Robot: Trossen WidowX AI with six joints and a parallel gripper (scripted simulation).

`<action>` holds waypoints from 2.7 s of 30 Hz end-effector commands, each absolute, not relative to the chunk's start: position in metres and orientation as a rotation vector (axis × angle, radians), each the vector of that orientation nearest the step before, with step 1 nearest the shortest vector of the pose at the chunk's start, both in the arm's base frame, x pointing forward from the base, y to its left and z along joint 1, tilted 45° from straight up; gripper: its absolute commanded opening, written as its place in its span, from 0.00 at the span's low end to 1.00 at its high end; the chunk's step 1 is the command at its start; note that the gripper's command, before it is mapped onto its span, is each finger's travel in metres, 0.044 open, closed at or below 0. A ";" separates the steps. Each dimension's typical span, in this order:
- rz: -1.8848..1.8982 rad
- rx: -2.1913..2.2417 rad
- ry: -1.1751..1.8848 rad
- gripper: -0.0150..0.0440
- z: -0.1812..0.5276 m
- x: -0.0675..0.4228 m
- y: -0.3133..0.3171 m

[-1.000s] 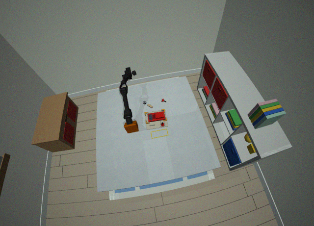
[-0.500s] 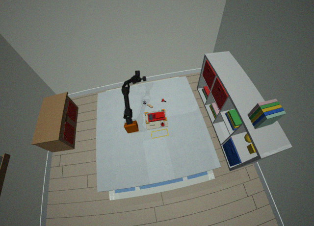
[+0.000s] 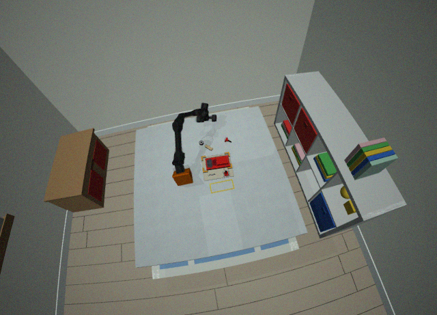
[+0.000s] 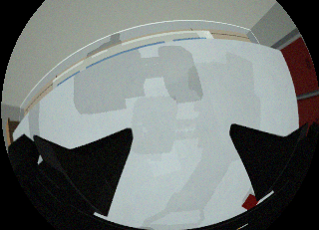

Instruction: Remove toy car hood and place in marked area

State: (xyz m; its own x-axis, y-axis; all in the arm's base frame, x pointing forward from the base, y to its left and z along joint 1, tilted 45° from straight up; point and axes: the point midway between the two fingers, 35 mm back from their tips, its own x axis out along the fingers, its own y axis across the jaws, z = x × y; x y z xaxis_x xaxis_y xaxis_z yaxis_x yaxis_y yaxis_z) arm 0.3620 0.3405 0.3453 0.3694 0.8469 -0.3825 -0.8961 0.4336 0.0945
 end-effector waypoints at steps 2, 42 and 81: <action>1.053 -0.109 0.545 1.00 0.303 0.389 0.304; 0.444 0.764 1.408 1.00 0.066 0.355 -0.012; 0.441 0.770 1.410 1.00 0.053 0.357 -0.001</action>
